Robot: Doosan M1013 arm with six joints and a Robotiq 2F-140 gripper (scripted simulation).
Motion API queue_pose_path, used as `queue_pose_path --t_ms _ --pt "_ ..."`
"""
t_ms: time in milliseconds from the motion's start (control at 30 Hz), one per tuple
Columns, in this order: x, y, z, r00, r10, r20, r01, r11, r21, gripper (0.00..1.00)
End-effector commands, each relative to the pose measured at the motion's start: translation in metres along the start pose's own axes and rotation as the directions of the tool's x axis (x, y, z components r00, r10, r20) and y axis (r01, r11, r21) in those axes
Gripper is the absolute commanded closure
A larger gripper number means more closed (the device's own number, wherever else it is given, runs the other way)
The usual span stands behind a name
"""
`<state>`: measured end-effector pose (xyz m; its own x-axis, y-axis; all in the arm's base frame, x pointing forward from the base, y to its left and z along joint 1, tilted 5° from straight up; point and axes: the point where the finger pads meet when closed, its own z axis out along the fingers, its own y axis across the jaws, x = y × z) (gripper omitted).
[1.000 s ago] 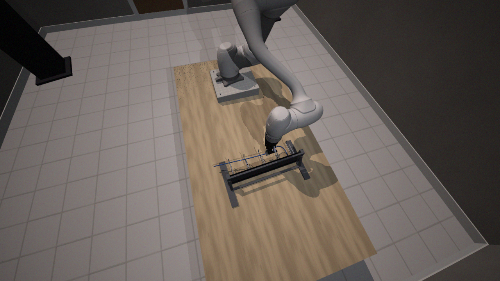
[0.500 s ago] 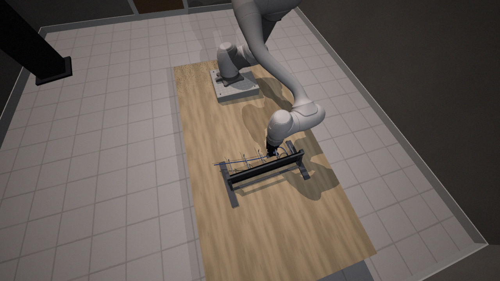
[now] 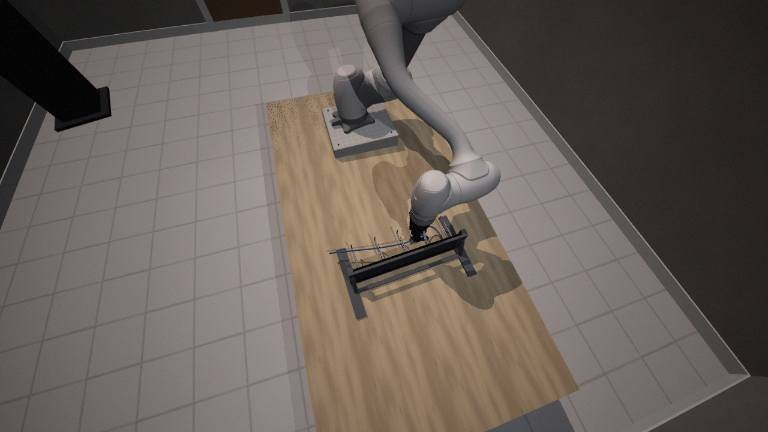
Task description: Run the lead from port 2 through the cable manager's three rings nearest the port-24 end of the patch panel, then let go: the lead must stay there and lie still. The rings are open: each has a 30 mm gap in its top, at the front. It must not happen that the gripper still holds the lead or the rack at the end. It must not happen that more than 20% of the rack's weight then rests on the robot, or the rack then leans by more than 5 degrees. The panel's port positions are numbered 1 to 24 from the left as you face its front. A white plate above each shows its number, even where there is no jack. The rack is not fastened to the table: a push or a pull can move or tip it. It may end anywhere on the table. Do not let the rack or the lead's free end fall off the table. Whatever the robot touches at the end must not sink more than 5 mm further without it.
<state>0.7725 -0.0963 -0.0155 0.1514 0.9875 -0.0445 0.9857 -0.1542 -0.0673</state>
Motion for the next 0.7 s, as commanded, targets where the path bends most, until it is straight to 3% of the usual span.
queue_pose_path --t_ms 0,400,433,667 --pt "0.0002 0.0002 -0.0001 1.000 0.000 0.000 0.000 1.000 0.000 1.00" --pt "0.0002 0.0002 -0.0001 1.000 0.000 0.000 0.000 1.000 0.000 1.00" --pt "0.0002 0.0002 -0.0001 1.000 0.000 0.000 0.000 1.000 0.000 0.80" --pt "0.0002 0.0002 -0.0001 1.000 0.000 0.000 0.000 1.000 0.000 0.80"
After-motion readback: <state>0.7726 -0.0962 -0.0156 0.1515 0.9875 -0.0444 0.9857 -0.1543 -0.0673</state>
